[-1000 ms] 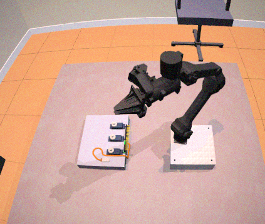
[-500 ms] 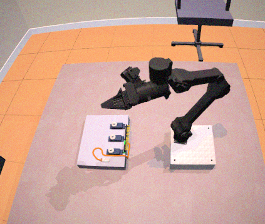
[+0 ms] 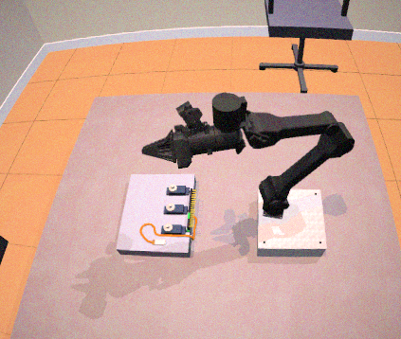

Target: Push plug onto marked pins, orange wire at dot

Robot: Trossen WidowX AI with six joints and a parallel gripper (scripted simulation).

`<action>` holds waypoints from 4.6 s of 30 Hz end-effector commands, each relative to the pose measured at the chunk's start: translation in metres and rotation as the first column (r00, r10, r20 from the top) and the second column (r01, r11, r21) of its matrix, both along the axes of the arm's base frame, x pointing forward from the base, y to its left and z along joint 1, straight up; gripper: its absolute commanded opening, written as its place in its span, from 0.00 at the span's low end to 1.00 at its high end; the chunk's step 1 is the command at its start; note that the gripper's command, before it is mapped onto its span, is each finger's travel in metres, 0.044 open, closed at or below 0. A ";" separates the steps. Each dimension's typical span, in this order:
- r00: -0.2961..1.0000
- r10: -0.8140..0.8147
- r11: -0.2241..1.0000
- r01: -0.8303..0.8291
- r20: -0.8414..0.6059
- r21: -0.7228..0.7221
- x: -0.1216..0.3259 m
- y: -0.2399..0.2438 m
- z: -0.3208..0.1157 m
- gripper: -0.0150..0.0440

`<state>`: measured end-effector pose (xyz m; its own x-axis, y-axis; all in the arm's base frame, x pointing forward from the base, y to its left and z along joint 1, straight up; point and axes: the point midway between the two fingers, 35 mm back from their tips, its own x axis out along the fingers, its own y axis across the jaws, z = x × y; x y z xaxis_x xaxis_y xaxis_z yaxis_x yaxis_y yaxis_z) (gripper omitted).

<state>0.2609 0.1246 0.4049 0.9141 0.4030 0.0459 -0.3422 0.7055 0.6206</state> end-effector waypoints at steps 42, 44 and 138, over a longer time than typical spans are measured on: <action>0.966 -0.254 0.758 0.167 -0.049 -0.630 0.098 -0.087 -0.124 0.45; 0.965 -0.237 0.763 0.112 -0.113 -0.637 0.105 -0.078 -0.135 0.45; 0.375 -0.197 0.391 -0.817 -0.906 -0.424 0.073 0.052 -0.319 0.25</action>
